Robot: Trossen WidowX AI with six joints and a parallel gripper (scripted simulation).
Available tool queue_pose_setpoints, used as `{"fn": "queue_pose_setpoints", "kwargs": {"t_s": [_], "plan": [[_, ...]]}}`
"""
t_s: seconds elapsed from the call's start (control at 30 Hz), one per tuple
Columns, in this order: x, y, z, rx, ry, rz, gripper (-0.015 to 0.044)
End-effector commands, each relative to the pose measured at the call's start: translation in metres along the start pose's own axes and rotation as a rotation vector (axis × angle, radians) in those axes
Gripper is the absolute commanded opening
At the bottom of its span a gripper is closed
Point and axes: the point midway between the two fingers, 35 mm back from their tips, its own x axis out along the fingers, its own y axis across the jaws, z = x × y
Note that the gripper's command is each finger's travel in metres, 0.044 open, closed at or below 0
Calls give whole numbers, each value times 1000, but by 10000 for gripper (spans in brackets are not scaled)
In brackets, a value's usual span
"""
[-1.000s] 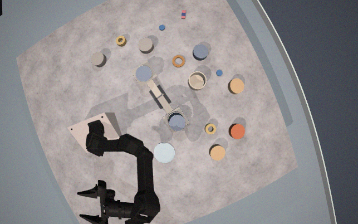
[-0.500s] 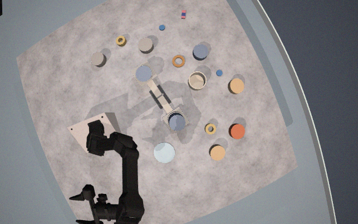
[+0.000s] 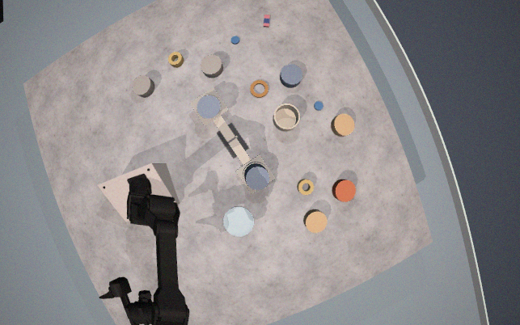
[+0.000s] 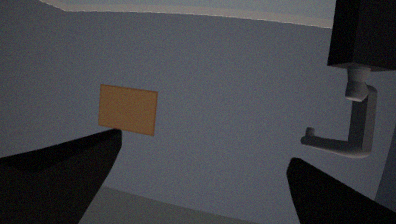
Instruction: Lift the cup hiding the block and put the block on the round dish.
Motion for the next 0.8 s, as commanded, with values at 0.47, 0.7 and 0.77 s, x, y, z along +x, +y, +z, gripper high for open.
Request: {"fn": "queue_pose_setpoints", "kwargs": {"t_s": [0.47,0.7,0.77], "plan": [[35,-58,110,98,-465,-170,440],[17,-75,181,130,-701,-199,440],[7,-78,201,134,-769,-203,440]]}}
